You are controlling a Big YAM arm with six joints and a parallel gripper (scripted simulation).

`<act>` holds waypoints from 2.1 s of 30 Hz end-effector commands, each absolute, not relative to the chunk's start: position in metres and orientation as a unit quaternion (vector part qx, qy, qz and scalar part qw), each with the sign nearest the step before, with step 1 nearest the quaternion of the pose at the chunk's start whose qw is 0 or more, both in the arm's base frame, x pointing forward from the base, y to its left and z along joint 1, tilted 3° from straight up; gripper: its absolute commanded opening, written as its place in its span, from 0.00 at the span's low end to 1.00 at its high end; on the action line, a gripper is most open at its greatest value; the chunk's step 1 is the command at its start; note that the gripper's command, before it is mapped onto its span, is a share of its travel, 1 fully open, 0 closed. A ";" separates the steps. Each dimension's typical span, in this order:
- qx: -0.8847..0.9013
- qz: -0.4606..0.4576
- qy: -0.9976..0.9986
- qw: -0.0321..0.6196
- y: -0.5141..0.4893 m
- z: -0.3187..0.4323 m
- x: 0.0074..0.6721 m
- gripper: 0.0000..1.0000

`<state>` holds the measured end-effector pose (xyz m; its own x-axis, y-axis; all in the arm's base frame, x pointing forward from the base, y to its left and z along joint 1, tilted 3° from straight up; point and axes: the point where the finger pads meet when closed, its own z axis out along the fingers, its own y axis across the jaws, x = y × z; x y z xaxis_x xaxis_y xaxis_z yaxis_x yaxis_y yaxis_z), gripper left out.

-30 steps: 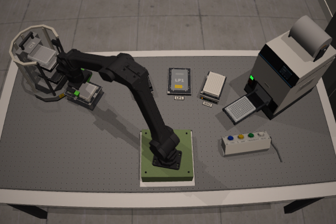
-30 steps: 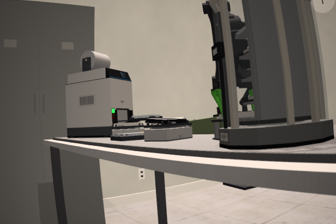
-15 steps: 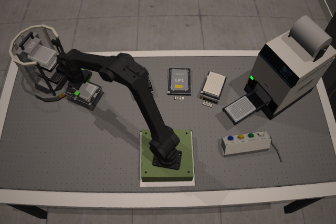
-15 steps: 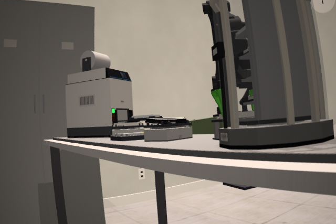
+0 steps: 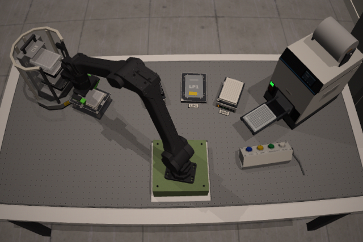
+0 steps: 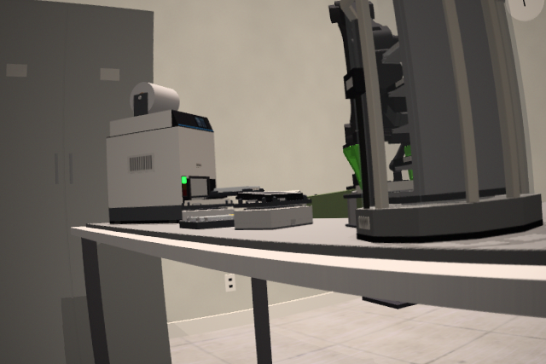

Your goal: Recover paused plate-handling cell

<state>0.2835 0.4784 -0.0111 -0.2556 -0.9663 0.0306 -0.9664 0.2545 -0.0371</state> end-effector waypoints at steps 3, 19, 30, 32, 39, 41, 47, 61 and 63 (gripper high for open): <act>0.613 0.020 -0.789 -0.007 0.494 -0.006 0.296 1.00; 0.613 0.020 -0.789 -0.007 0.494 -0.006 0.296 1.00; 0.613 0.020 -0.789 -0.007 0.494 -0.006 0.296 1.00; 0.614 0.020 -0.789 -0.008 0.495 0.000 0.295 1.00; 0.613 0.011 -0.789 -0.029 0.501 0.044 0.294 1.00; 0.613 0.014 -0.789 -0.022 0.500 0.041 0.292 1.00; 0.613 0.011 -0.789 -0.029 0.503 0.061 0.290 1.00; 0.611 0.019 -0.792 -0.012 0.492 0.048 0.289 1.00; 0.611 0.019 -0.792 -0.012 0.492 0.048 0.289 1.00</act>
<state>0.2828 0.4787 0.0345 -0.2542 -0.9664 0.0374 -0.9668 0.2529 -0.0353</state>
